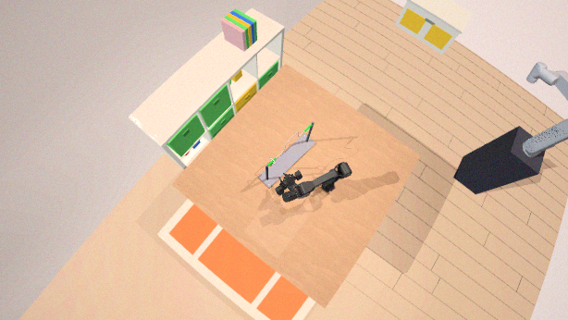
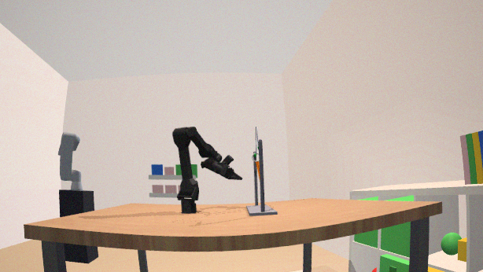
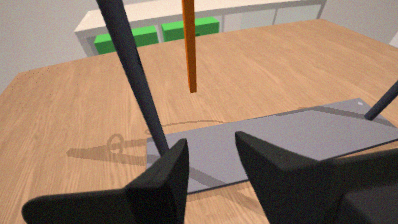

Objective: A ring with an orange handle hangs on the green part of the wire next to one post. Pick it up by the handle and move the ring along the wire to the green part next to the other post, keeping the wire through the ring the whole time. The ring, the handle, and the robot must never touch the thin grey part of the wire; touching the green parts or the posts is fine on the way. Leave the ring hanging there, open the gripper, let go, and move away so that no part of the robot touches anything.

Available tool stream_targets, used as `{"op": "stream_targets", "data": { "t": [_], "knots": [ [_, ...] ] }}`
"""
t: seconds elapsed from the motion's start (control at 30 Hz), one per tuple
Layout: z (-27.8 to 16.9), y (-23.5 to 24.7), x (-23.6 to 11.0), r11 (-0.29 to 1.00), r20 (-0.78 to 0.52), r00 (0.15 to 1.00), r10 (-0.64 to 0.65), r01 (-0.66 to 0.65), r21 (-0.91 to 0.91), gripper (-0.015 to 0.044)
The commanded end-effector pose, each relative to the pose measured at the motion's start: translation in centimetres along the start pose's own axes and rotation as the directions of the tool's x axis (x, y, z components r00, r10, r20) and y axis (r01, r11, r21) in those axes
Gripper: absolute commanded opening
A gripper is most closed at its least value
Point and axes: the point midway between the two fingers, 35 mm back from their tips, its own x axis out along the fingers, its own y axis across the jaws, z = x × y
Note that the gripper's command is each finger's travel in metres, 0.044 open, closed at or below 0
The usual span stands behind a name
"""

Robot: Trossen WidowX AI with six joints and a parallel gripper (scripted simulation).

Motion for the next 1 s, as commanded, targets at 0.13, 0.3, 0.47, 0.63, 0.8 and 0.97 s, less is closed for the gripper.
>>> {"op": "stream_targets", "data": {
  "t": [0.13,0.3,0.47,0.63,0.8,0.97],
  "knots": [
    [0.1,0.0,0.0,1.0,0.004,1.0,-0.002,0.002,0.006,0.016],
    [0.1,0.0,0.0,1.0,0.004,1.0,-0.002,0.002,0.006,0.016],
    [0.1,0.0,0.0,1.0,0.004,1.0,-0.002,0.002,0.006,0.016],
    [0.0,0.0,-0.2,1.0,0.001,1.0,-0.001,0.001,0.0,0.0186],
    [0.1,-0.1,-4.4,1.0,0.004,1.0,0.0,0.0,-0.001,0.0317],
    [0.1,-0.2,-4.6,1.0,0.006,1.0,0.0,0.0,-0.001,0.044]
  ]
}}
